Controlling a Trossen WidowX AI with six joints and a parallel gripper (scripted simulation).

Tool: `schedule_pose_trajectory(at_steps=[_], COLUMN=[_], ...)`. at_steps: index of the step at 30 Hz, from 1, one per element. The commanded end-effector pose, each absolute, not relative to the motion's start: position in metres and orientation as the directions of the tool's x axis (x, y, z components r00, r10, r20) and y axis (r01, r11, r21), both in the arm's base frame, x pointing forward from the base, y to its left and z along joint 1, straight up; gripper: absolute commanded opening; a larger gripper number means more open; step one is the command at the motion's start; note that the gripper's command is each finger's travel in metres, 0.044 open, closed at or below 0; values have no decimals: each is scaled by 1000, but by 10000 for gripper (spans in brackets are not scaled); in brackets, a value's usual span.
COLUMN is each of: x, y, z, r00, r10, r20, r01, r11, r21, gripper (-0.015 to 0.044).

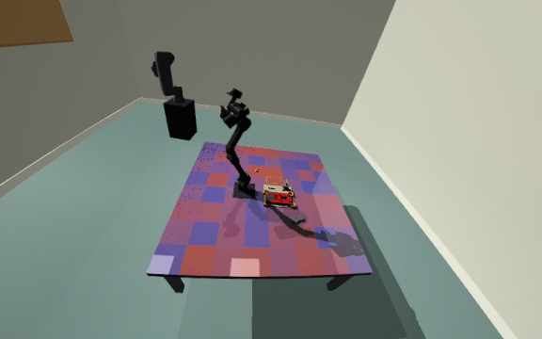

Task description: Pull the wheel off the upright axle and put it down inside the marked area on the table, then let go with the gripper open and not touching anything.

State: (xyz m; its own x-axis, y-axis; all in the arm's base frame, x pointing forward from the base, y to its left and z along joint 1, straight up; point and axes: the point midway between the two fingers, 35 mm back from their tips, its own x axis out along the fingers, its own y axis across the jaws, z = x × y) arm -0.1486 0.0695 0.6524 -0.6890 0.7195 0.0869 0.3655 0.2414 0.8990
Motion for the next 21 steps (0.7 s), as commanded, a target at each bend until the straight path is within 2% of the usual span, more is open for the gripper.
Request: schedule_pose_trajectory(at_steps=[1, 4, 8, 12, 16, 21], x=[-147, -128, -92, -51, -5, 64], y=[70, 83, 112, 140, 168, 201], z=[654, 668, 684, 694, 699, 692], r00=[-694, -717, -668, -591, -486, -309], r10=[714, 673, 695, 730, 773, 834], r20=[94, 181, 265, 344, 407, 456], r01=[375, 522, 719, 795, 735, 502], r11=[246, 347, 511, 599, 614, 551], r21=[894, 780, 472, 94, -288, -667], gripper=[374, 300, 300, 300, 300, 300])
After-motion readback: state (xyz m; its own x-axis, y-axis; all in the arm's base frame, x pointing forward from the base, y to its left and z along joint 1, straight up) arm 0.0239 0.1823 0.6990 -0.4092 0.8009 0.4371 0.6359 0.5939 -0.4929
